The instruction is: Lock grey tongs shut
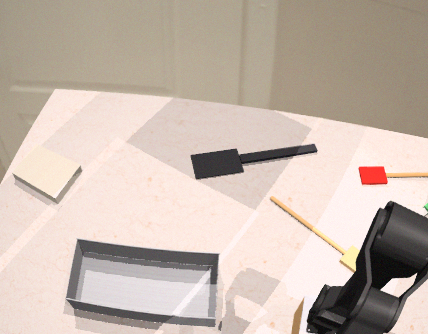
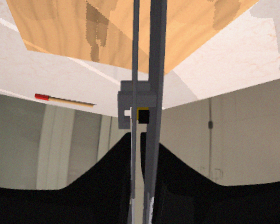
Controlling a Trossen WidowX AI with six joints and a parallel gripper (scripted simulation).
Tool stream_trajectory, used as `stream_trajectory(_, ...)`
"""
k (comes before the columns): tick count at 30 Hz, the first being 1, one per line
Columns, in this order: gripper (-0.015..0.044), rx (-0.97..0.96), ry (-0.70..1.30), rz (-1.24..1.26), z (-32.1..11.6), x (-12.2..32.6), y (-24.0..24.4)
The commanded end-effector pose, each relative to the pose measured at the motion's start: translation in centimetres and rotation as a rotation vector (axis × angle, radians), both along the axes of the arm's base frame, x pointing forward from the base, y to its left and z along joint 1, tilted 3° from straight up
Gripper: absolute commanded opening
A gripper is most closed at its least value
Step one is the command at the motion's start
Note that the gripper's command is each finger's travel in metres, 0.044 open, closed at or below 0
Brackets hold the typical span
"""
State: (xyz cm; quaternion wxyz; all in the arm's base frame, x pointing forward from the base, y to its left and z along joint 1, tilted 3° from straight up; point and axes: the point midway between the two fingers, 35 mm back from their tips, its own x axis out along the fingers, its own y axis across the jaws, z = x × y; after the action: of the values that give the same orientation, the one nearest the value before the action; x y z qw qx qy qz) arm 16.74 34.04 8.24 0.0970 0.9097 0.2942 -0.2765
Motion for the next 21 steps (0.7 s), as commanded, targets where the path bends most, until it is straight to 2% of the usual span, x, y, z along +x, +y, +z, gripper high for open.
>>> stream_trajectory(1,-0.015,0.065,-0.056,-0.015,1.0,-0.3,-0.6)
stream_trajectory(12,-0.015,0.203,-0.168,-0.057,2.0,-1.4,-3.1)
stream_trajectory(21,-0.015,0.211,-0.174,-0.06,2.1,-1.4,-3.3)
